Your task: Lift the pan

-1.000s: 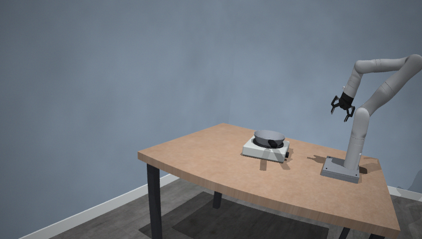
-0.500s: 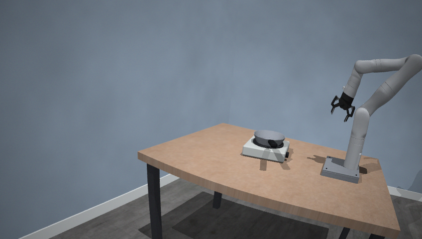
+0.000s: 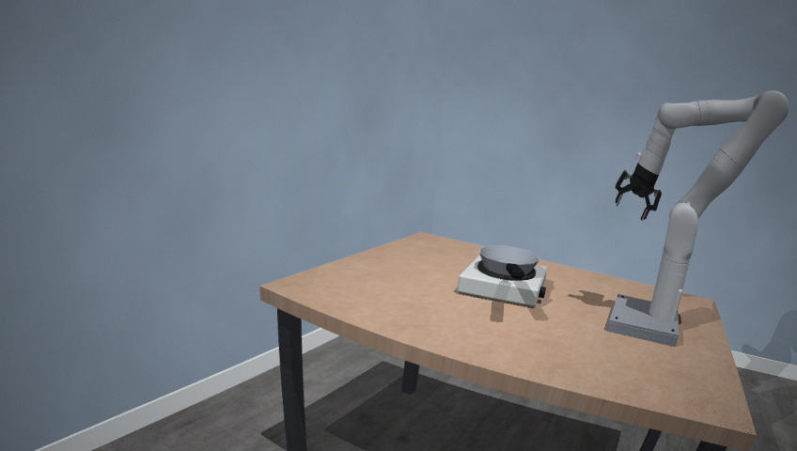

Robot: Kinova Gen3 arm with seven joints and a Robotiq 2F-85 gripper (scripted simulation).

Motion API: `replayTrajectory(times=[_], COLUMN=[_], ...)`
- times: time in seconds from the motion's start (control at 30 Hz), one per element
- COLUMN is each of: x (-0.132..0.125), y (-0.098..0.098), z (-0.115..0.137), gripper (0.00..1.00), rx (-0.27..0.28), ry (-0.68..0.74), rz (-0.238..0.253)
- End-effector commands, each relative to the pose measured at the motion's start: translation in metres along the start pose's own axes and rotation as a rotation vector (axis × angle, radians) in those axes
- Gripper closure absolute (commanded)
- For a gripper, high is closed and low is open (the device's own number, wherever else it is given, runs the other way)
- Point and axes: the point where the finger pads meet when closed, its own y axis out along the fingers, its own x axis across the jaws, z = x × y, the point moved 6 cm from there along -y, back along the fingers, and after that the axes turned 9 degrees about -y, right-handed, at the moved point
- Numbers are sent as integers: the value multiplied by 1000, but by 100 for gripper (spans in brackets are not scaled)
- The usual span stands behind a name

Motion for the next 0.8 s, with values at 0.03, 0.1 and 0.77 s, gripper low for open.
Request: replayTrajectory(times=[0.03,0.1,0.77], x=[-18,-37,-226], y=[2,1,66], z=[2,3,-34], gripper=[0,0,0], rx=[-10,-15,-115], ry=[-19,-39,-220], rz=[-34,-47,-162])
